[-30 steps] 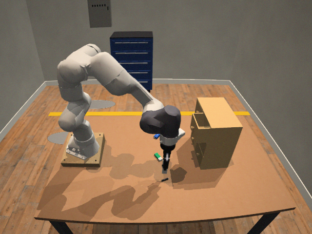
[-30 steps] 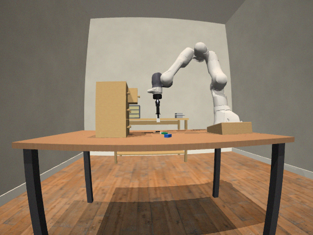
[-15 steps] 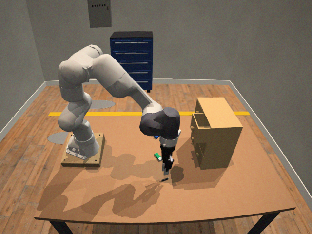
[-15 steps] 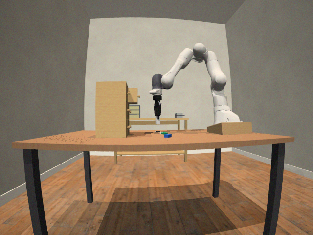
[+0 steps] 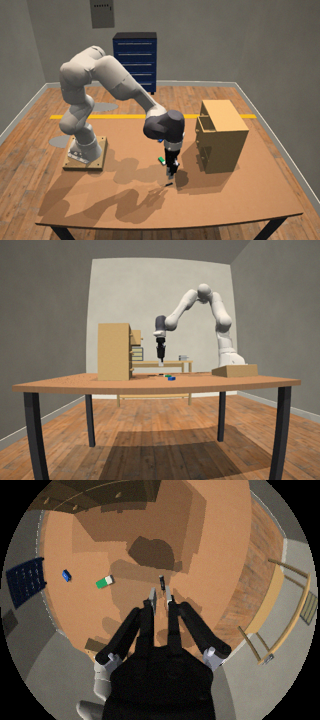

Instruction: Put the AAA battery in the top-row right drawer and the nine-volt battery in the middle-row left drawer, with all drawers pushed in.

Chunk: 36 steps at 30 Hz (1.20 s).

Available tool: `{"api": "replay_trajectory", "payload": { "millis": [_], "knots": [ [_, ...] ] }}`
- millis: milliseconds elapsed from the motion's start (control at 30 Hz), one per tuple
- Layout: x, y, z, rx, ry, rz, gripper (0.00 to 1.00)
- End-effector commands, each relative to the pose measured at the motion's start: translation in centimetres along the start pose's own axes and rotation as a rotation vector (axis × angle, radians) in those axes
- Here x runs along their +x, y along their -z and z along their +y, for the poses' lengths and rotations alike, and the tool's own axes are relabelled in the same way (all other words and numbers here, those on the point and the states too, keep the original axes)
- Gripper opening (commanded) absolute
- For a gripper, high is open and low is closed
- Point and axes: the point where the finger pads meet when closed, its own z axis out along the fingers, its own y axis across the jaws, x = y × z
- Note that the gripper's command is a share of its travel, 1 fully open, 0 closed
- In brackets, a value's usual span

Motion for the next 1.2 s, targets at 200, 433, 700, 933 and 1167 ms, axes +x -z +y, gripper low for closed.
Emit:
{"api": "replay_trajectory", "payload": {
  "millis": [200,433,700,933,1167],
  "knots": [
    [0.0,-0.7,0.1,-0.006,0.024,0.001,0.15],
    [0.0,-2.1,0.2,-0.006,0.024,0.001,0.15],
    [0.0,-4.0,0.3,-0.006,0.024,0.001,0.15],
    [0.1,-5.1,0.3,-0.006,0.024,0.001,0.15],
    [0.1,-5.3,0.3,-0.006,0.024,0.001,0.15]
  ]
}}
